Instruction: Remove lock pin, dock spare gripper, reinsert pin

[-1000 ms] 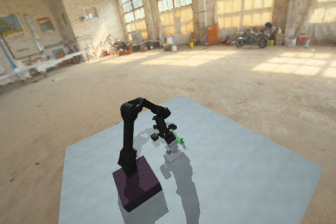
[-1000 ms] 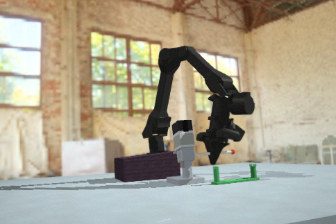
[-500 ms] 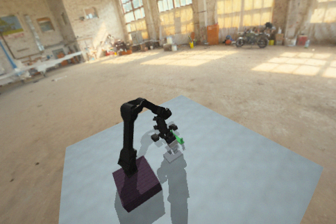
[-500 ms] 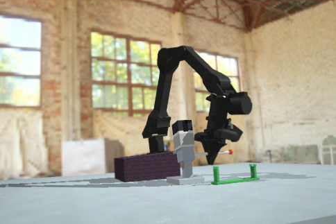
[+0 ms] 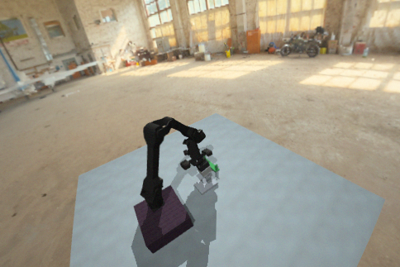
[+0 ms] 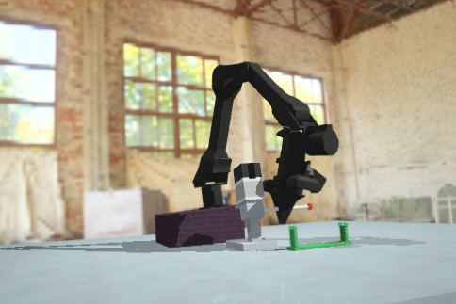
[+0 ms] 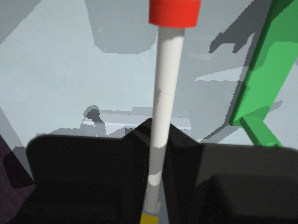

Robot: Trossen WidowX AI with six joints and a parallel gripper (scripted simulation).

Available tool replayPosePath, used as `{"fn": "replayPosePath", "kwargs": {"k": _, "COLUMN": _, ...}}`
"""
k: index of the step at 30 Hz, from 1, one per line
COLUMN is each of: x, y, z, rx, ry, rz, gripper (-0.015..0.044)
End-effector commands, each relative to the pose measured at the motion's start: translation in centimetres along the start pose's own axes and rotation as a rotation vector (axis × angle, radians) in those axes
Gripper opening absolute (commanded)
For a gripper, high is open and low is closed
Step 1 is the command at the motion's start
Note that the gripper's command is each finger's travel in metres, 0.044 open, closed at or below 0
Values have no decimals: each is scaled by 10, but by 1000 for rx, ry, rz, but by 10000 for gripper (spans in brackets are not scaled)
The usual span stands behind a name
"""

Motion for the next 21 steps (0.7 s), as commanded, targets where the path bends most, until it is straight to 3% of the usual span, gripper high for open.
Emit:
{"fn": "replayPosePath", "kwargs": {"k": 1, "x": -1, "y": 0, "z": 3, "rx": 2, "ry": 6, "rz": 1, "gripper": 0}}
{"fn": "replayPosePath", "kwargs": {"k": 21, "x": -4, "y": 2, "z": 13, "rx": 4, "ry": 3, "rz": -7, "gripper": 0}}
Point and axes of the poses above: the point midway between the two fingers, 35 mm back from their tips, its own x axis back along the fingers, its own y axis across the jaws, z = x × y, the point moved 5 cm from there along x, back along the fingers, and after that the axes turned 14 degrees about x, right-handed, at the moved point
